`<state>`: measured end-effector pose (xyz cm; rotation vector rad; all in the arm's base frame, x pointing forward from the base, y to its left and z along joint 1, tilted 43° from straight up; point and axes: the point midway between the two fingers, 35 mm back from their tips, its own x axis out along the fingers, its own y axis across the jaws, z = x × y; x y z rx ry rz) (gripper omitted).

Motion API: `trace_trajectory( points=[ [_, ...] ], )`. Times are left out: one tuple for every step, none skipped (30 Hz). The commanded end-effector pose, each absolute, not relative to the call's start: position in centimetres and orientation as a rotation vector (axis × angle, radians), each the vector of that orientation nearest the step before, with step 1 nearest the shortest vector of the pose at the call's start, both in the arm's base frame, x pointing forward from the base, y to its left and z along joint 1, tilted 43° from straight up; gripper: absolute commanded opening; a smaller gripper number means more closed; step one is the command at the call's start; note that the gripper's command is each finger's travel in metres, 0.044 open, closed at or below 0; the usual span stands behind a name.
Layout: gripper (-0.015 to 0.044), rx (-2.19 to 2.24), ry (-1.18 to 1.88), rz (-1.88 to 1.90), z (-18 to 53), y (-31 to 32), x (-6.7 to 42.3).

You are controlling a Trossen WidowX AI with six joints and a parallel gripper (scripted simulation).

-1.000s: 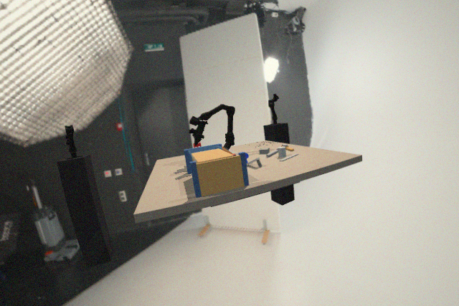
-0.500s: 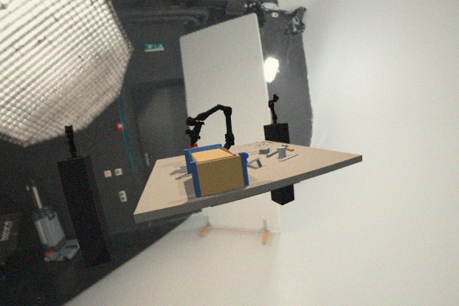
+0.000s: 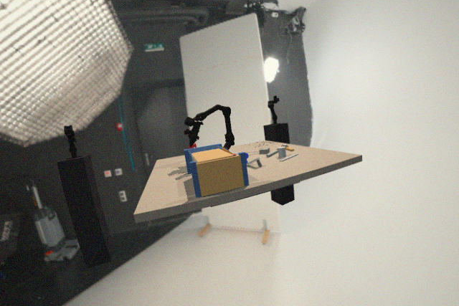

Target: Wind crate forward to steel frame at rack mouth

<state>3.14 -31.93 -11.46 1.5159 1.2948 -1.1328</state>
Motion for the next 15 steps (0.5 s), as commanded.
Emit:
trace_trajectory(
  points=[
    [0.0000,1.526,1.299,-1.105,-13.09,-32.09,4.27],
    [0.0000,1.526,1.299,-1.105,-13.15,-32.18,4.33],
    [0.0000,1.526,1.299,-1.105,-13.19,-32.23,4.37],
    [0.0000,1.526,1.299,-1.105,-13.25,-32.32,4.44],
    [0.0000,1.526,1.299,-1.105,-13.29,-32.38,4.48],
    [0.0000,1.526,1.299,-1.105,-13.35,-32.46,4.55],
    [0.0000,1.526,1.299,-1.105,-13.39,-32.52,4.59],
    [0.0000,1.525,1.299,-1.105,-13.45,-32.60,4.66],
    [0.0000,1.525,1.299,-1.105,-13.49,-32.66,4.71],
    [0.0000,1.525,1.299,-1.105,-13.55,-32.74,4.78],
    [0.0000,1.525,1.298,-1.105,-13.58,-32.80,4.82],
    [0.0000,1.525,1.298,-1.105,-13.64,-32.88,4.90],
    [0.0000,1.525,1.298,-1.105,-13.67,-32.93,4.95],
    [0.0000,1.525,1.298,-1.105,-13.73,-33.02,5.02],
    [0.0000,1.525,1.298,-1.105,-13.77,-33.07,5.07]
  ],
)
